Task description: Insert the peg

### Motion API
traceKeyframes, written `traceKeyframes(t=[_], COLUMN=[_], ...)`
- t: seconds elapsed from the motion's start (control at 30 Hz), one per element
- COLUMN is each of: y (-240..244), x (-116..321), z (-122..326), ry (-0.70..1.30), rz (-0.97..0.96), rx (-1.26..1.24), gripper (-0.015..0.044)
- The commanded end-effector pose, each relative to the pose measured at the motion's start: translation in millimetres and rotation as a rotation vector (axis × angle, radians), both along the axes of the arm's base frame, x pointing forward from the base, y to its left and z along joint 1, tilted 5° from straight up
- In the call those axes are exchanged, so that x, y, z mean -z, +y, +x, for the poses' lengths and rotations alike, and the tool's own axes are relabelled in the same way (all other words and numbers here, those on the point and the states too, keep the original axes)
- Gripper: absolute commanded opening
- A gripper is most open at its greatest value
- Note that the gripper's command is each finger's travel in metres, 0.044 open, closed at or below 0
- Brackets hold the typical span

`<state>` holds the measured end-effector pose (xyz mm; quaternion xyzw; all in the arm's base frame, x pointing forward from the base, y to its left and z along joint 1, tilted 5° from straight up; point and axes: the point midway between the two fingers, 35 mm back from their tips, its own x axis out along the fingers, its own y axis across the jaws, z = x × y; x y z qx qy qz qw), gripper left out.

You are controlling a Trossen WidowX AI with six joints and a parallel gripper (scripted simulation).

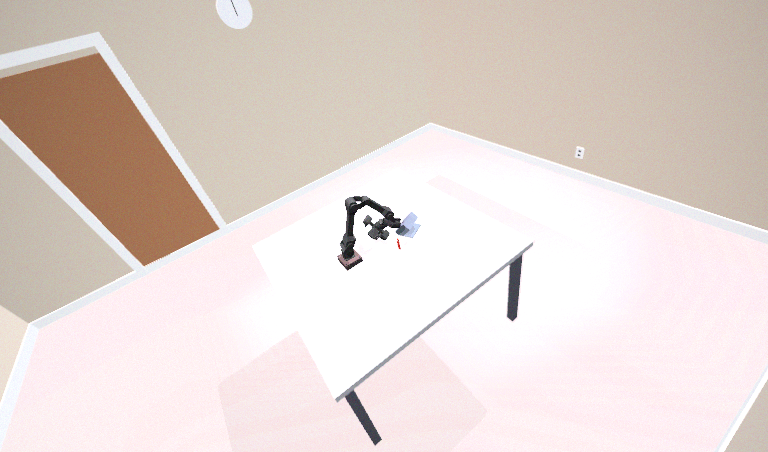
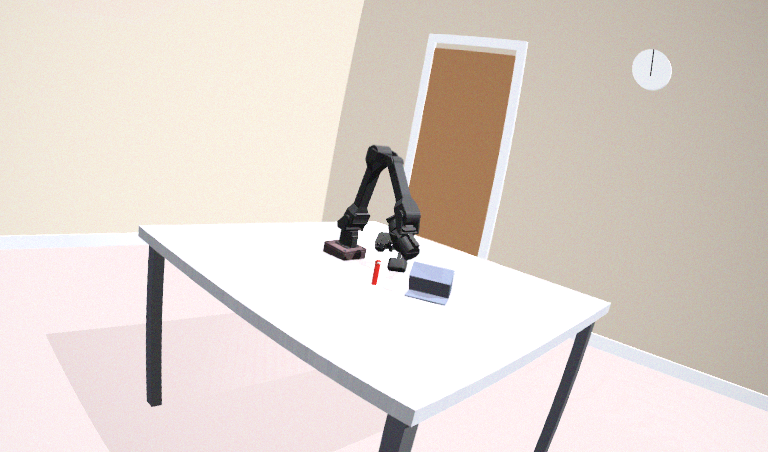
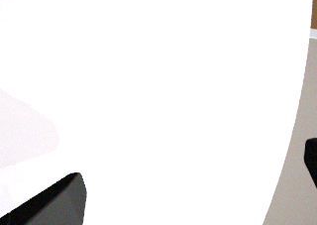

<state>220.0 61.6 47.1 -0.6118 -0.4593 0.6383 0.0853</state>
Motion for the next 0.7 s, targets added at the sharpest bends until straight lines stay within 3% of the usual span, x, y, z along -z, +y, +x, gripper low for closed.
traceKeyframes(t=[0.0, 0.67], y=[-13.3, -73.7], x=[-3.4, -19.7], z=[9.2, 38.0], ry=[-0.125, -0.512], rz=[-0.038, -0.220], rx=[-0.089, -0.494], gripper=[0.0440, 0.0440])
